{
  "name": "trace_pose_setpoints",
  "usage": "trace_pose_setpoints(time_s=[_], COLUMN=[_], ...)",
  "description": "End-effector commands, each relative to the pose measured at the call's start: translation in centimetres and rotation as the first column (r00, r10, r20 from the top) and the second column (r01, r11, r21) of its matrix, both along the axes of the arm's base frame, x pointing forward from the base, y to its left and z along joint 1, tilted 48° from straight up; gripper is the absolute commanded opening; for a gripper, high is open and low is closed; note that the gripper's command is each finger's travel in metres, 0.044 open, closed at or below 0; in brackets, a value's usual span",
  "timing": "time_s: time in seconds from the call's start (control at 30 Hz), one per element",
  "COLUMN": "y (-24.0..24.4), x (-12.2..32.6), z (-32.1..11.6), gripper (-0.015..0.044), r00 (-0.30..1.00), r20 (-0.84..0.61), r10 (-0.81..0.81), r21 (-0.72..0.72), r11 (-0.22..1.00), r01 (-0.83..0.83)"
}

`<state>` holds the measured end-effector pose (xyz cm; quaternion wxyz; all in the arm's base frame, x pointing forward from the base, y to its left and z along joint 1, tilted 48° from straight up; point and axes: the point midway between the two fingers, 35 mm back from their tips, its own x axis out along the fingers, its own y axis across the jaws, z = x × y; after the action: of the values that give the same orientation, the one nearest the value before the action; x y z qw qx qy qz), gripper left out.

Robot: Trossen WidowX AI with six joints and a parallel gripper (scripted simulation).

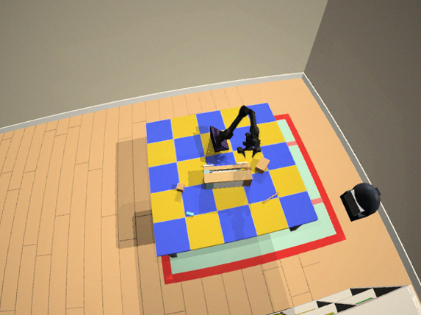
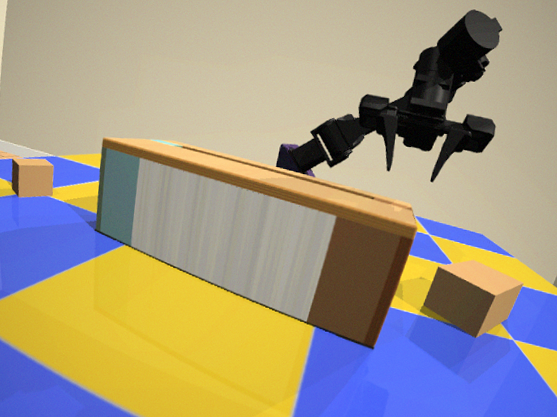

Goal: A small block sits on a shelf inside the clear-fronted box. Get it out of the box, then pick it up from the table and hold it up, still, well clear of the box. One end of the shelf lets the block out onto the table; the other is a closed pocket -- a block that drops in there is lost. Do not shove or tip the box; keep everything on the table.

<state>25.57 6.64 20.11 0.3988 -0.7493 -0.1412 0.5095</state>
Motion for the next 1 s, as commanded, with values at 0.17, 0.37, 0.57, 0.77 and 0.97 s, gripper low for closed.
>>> trace_pose_setpoints(time_s=[0.17,0.37,0.57,0.77,0.97], y=[2.8,6.9,7.1,7.9,8.6], x=[0.5,0.2,0.3,0.5,0.6], z=[-3.0,-6.4,-6.7,-7.3,-8.0], gripper=[0.0285,0.0285,0.0285,0.0285,0.0285], r00=[1.0,1.0,1.0,1.0,1.0], r20=[0.016,0.024,0.024,0.023,0.023], r10=[0.02,0.016,0.016,0.016,0.016], r21=[-0.03,-0.013,-0.014,-0.015,-0.015], r11=[0.999,1.0,1.0,1.0,1.0], r01=[-0.02,-0.015,-0.015,-0.016,-0.016])
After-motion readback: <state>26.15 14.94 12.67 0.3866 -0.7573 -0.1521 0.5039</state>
